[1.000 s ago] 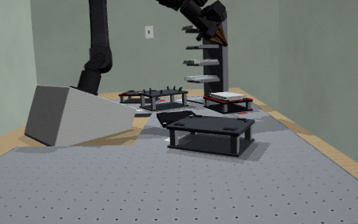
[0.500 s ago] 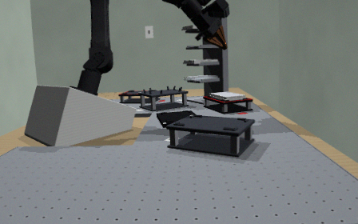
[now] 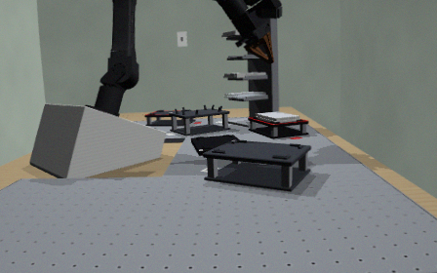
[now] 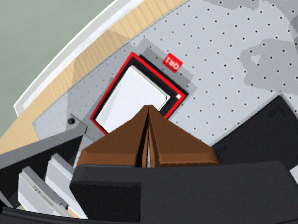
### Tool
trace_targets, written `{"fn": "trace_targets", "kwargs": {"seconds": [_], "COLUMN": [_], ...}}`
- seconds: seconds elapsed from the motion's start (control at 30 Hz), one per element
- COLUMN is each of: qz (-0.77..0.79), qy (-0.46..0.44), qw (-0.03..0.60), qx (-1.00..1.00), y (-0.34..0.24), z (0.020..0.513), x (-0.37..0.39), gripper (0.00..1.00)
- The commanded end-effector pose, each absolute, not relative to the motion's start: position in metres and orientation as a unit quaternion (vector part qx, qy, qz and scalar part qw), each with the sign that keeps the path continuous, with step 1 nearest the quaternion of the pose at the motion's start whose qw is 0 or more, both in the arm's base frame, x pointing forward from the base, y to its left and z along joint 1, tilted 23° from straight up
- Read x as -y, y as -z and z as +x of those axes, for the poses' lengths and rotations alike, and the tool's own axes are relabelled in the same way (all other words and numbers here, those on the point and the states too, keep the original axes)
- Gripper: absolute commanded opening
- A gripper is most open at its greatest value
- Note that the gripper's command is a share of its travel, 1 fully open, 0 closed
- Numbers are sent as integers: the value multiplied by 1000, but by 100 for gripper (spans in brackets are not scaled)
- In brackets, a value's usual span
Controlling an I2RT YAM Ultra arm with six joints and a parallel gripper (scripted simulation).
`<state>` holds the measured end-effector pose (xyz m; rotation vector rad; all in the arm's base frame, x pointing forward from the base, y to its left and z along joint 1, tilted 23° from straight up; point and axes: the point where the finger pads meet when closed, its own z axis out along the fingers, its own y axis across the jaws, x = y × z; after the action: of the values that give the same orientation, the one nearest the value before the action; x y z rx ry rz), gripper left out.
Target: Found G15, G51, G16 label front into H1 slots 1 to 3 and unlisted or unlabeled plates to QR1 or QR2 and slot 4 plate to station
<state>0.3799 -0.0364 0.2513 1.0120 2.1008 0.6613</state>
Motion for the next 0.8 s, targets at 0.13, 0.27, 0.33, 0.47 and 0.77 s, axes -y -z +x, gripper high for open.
{"fn": "trace_targets", "kwargs": {"seconds": [0.13, 0.27, 0.33, 0.47, 0.77], "qz": [350, 333, 330, 312, 264], "qy": [-208, -190, -187, -172, -143], "qw": [328, 315, 313, 299, 261], "qx": [-852, -868, -871, -886, -917], "y": [-239, -234, -232, -227, -216], "z": [362, 356, 353, 344, 321], "x": [51, 57, 59, 67, 82], "gripper": [0, 0, 0, 0, 0]}}
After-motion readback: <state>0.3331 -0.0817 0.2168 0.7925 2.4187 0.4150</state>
